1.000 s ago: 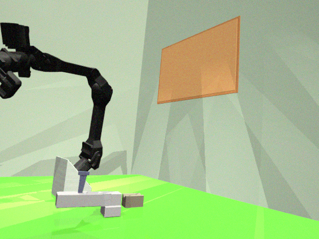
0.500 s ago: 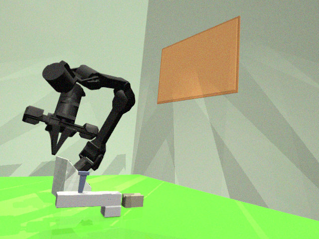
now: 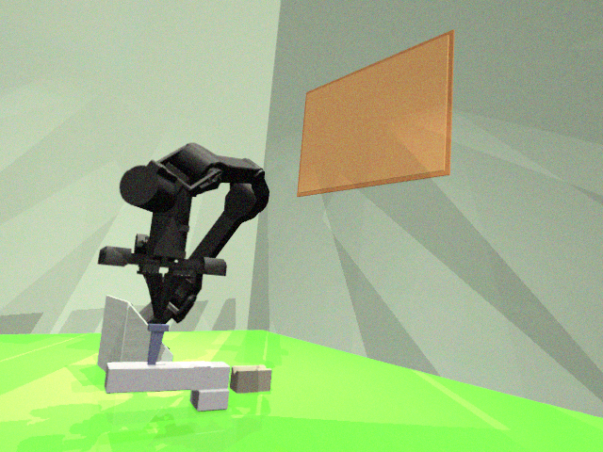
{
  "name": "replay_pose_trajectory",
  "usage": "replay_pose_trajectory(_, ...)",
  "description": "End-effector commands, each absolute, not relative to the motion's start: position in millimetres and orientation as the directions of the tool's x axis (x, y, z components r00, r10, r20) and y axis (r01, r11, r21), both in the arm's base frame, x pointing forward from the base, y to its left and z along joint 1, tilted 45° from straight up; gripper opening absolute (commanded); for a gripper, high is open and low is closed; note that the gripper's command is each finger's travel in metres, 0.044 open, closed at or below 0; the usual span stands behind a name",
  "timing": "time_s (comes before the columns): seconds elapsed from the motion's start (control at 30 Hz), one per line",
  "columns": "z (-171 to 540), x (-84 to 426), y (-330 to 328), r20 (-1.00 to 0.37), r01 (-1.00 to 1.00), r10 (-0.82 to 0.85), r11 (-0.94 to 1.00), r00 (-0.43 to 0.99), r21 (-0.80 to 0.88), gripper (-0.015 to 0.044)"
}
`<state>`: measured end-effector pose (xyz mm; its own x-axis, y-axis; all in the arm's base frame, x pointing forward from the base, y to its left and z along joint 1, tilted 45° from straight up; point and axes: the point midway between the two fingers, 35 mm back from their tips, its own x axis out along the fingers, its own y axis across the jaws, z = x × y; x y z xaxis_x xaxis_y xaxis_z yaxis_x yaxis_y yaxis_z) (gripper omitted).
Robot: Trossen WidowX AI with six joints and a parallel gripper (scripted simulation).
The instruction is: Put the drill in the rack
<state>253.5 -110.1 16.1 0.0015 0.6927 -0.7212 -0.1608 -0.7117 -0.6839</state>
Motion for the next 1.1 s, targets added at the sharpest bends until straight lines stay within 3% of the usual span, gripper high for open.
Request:
replay_pose_trajectory(0.0, 13, 253, -104, -0.715, -0.171, 0.699, -0.705, -0.003, -0.689, 0.0)
replay_pose_trajectory(1.07, 2, 251, -94, -0.713, -0.172, 0.701, -0.703, -0.004, -0.69, 0.0)
